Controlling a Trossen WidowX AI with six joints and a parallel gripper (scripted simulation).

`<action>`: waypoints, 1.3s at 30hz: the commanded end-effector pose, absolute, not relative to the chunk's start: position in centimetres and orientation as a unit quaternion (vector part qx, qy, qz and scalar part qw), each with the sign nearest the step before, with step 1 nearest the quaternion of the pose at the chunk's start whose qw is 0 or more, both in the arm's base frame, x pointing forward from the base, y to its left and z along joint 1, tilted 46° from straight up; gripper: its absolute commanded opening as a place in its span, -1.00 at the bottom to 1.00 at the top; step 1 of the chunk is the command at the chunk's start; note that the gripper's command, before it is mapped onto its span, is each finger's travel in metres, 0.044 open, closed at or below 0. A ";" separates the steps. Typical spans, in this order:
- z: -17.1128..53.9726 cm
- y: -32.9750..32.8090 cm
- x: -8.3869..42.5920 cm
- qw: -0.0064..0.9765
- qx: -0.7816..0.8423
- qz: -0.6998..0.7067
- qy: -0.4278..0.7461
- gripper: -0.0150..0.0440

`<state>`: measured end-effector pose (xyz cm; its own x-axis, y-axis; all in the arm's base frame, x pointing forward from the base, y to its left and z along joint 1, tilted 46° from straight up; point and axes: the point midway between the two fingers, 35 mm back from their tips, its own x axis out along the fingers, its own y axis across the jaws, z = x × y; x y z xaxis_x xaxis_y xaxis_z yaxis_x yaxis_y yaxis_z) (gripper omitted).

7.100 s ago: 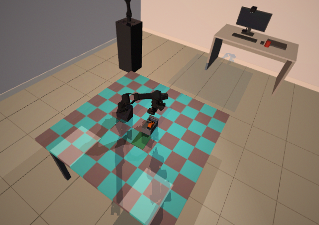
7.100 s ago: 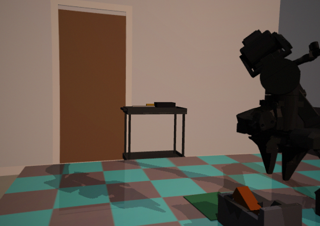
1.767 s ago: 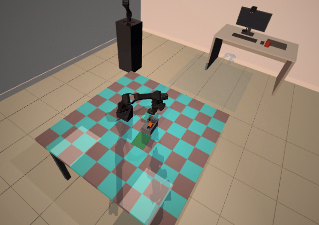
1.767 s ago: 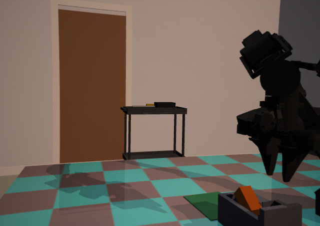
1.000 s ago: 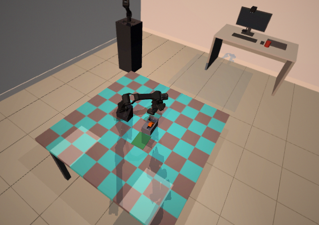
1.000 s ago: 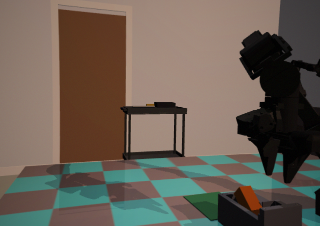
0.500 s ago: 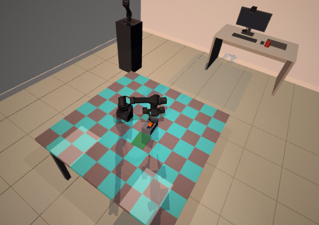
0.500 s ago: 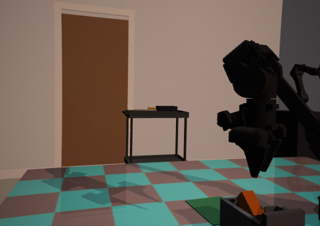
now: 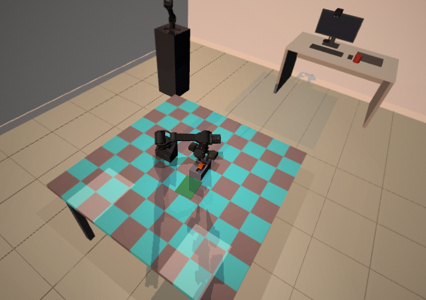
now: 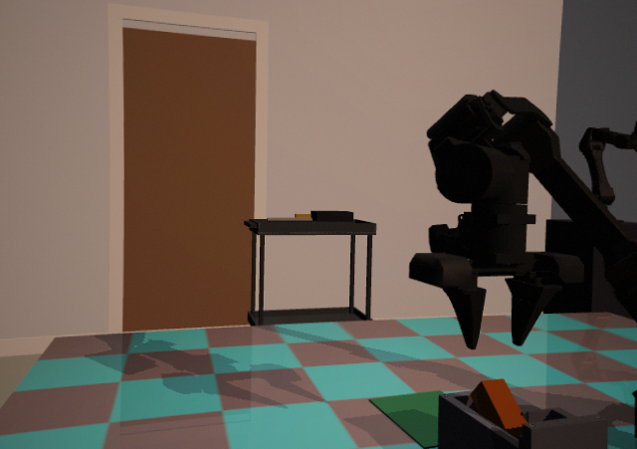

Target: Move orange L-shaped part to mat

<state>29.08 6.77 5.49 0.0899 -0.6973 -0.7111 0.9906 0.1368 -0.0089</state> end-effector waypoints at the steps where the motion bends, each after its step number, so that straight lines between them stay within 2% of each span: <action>1: 4.3 5.3 29.0 0.693 0.247 -0.613 0.290 0.46; 39: 0.6 1.5 29.4 0.693 0.246 -0.613 0.289 0.46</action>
<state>29.58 1.77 0.87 0.0850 -0.7021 -0.7069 0.9923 0.1238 -0.0036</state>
